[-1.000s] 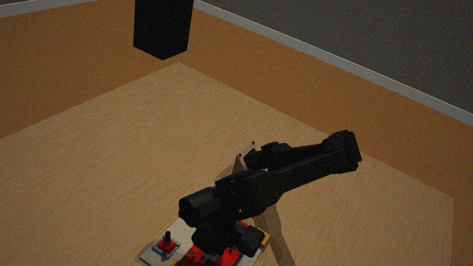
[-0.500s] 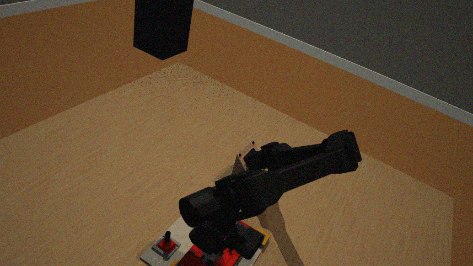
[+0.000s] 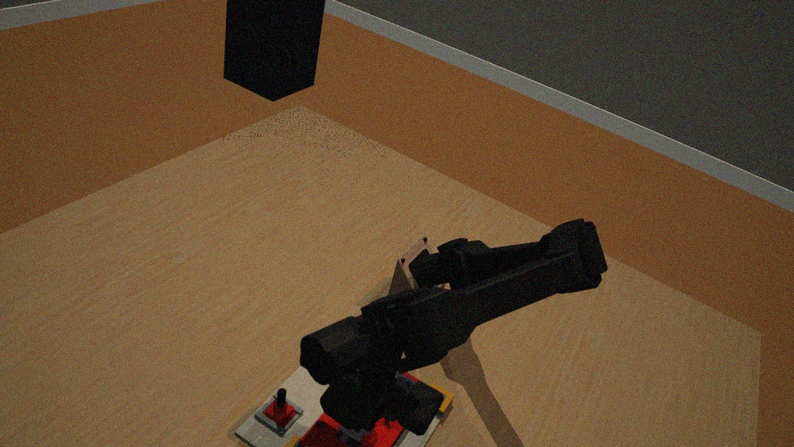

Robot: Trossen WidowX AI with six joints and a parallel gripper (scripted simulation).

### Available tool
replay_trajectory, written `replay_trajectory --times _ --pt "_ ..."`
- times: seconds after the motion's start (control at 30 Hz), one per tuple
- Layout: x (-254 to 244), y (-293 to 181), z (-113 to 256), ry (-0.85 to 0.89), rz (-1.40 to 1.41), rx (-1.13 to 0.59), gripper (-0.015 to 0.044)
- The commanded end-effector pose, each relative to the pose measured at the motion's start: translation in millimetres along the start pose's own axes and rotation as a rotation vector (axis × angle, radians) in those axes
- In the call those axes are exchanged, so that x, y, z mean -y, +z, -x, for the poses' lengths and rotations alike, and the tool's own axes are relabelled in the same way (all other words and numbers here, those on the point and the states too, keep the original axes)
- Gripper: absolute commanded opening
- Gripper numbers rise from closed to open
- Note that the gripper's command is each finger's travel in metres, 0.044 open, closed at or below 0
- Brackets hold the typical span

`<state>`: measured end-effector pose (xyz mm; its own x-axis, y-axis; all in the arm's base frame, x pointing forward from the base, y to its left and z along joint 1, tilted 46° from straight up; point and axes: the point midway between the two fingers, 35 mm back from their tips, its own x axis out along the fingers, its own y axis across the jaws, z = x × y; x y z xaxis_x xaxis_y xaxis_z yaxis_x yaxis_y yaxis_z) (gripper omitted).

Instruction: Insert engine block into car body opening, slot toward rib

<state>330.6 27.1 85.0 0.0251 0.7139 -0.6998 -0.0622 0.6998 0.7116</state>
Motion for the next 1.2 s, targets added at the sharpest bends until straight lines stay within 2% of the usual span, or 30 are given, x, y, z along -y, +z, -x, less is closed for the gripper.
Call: replay_trajectory --times 0.0,0.23,1.17 --pt "-0.9 0.0 -0.4 0.004 0.017 0.004 0.0159" --pt "-0.9 -0.1 -1.9 0.004 -0.054 0.003 0.0159" --pt "-0.9 0.0 -7.8 0.004 -0.04 0.004 0.0159"
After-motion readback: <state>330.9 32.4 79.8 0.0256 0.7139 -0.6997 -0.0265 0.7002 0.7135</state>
